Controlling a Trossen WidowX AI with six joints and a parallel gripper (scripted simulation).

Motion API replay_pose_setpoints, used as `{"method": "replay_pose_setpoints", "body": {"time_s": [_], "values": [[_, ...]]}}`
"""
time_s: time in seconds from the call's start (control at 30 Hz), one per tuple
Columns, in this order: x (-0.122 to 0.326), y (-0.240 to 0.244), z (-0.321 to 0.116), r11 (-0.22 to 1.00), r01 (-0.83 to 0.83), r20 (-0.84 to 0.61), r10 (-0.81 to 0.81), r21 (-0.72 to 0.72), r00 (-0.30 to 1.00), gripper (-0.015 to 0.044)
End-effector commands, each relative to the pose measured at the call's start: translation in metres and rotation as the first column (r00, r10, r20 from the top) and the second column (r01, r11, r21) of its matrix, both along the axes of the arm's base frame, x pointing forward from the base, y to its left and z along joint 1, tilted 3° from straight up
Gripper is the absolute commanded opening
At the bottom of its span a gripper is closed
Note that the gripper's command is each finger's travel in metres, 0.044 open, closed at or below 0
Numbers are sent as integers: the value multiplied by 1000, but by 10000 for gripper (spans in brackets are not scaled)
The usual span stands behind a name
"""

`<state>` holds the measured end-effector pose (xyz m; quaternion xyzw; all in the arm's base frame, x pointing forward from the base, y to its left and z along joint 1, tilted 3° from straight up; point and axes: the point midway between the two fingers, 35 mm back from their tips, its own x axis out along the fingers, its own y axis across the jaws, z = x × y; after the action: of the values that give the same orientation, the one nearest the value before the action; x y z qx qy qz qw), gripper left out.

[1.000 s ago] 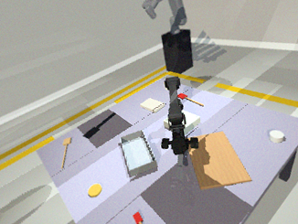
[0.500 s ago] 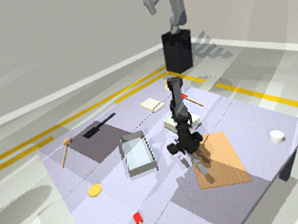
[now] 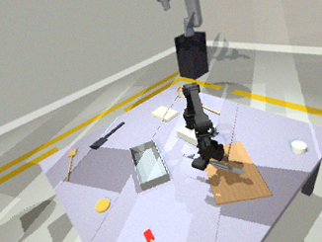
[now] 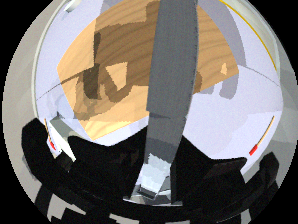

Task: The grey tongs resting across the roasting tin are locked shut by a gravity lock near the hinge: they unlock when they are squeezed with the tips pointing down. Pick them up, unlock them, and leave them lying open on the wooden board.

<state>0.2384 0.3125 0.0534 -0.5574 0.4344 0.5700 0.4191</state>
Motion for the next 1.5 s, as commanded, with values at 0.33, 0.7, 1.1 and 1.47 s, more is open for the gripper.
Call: {"method": "replay_pose_setpoints", "body": {"time_s": [0.33,0.7,1.1,1.47], "values": [[-18,20,4,851,-525,7,525,27,851,-150],[-33,32,4,553,-832,17,832,35,554,-150],[-50,45,4,116,-993,32,993,39,117,-150],[-59,50,4,-99,-994,39,994,38,-98,-150]]}}
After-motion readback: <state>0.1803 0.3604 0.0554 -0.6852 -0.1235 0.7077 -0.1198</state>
